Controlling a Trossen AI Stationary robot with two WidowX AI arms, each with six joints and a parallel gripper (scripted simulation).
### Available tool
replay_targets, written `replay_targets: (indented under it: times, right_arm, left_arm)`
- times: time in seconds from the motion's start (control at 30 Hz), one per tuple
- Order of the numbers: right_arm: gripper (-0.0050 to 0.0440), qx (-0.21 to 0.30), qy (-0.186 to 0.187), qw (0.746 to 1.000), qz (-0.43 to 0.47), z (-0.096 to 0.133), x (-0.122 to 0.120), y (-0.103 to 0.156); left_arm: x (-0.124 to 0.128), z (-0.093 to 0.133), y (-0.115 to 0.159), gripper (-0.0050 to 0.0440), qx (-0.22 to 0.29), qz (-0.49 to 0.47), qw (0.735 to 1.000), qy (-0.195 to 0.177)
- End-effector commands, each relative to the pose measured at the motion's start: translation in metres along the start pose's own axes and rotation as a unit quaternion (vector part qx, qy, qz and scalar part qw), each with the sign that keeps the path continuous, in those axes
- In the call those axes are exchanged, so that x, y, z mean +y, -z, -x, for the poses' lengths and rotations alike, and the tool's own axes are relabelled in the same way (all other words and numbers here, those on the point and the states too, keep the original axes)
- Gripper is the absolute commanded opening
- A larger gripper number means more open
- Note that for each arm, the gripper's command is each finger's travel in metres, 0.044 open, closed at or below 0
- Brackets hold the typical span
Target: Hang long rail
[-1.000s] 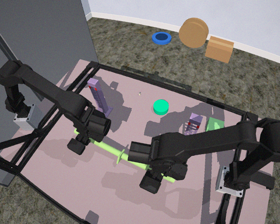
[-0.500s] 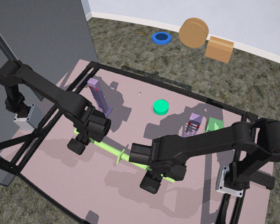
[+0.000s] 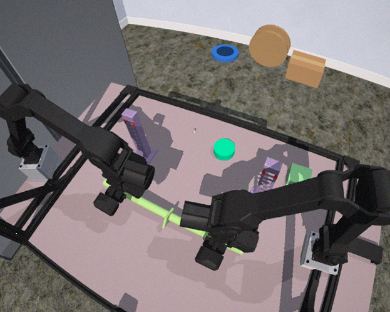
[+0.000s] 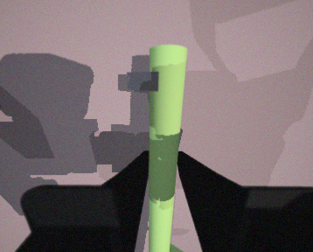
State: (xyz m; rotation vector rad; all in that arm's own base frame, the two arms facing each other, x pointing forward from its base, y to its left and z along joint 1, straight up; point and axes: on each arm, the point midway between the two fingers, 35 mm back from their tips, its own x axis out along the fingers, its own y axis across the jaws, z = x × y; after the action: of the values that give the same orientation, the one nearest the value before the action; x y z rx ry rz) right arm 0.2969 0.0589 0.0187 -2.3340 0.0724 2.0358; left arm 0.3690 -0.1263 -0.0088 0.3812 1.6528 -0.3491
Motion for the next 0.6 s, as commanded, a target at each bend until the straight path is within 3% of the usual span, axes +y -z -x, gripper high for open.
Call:
replay_targets:
  times: [0.0,0.07,0.57]
  right_arm:
    - [0.004,-0.006,0.0,1.0,0.003,-0.0043,0.0,-0.0024]
    - [0.0,-0.006,0.0,1.0,0.003,-0.0043,0.0,-0.0024]
    - [0.0,-0.006,0.0,1.0,0.003,-0.0043,0.0,-0.0024]
  left_arm:
    - [0.0007,0.0007,-0.0013,0.0,-0.003,0.002,1.0,-0.002]
    - [0.0007,0.0007,-0.0013,0.0,-0.003,0.002,1.0,-0.002]
    - [0.0007,0.0007,-0.0013,0.0,-0.003,0.002,1.0,-0.002]
